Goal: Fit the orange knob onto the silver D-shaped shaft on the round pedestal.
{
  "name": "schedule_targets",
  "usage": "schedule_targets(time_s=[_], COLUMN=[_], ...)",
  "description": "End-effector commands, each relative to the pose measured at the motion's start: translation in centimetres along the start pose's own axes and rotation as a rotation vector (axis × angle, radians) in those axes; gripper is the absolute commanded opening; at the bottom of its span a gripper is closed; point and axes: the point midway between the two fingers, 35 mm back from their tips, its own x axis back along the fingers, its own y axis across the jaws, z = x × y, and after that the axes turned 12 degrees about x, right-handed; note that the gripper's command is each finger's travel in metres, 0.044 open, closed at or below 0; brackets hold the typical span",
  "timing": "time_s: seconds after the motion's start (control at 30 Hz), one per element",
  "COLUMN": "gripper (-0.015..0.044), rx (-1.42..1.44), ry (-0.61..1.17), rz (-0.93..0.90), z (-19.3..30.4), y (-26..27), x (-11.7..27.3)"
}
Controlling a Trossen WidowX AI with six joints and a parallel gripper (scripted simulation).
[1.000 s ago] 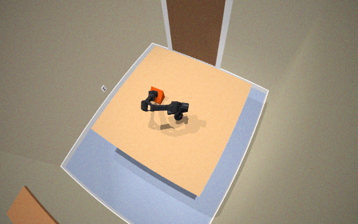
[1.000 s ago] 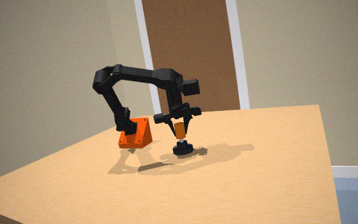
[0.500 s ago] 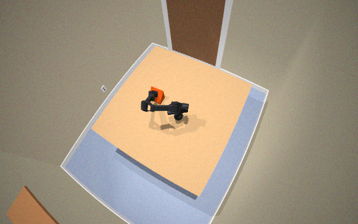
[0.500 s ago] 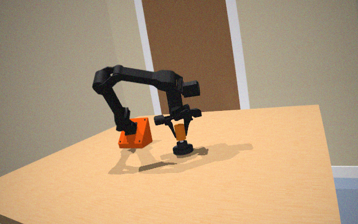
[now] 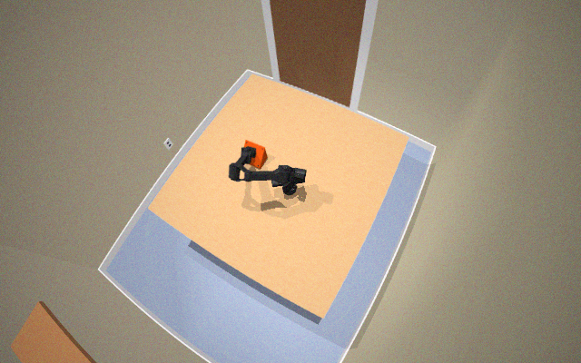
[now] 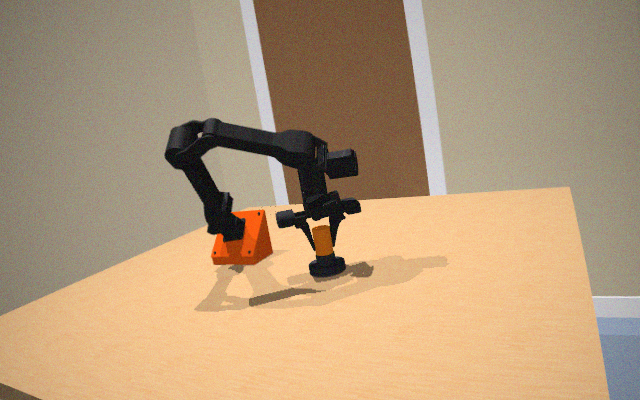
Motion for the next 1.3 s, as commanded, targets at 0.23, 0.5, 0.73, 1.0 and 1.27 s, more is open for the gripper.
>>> schedule_targets(time_s=[0.23,0.5,0.73,1.0,1.27], gripper=[0.0052,0.0263,0.044,0.044,0.044], rx=[0.0,0.0,0.0,0.0,0.001], ry=[0.0,0.0,0.0,0.0,0.003], rz=[0.0,0.0,0.0,-0.001,-0.002], z=[0.0,0.0,0.0,0.0,0.0], y=[0.0,0.0,0.0,0.0,0.1], x=[0.0,0.0,0.0,0.2,9.3])
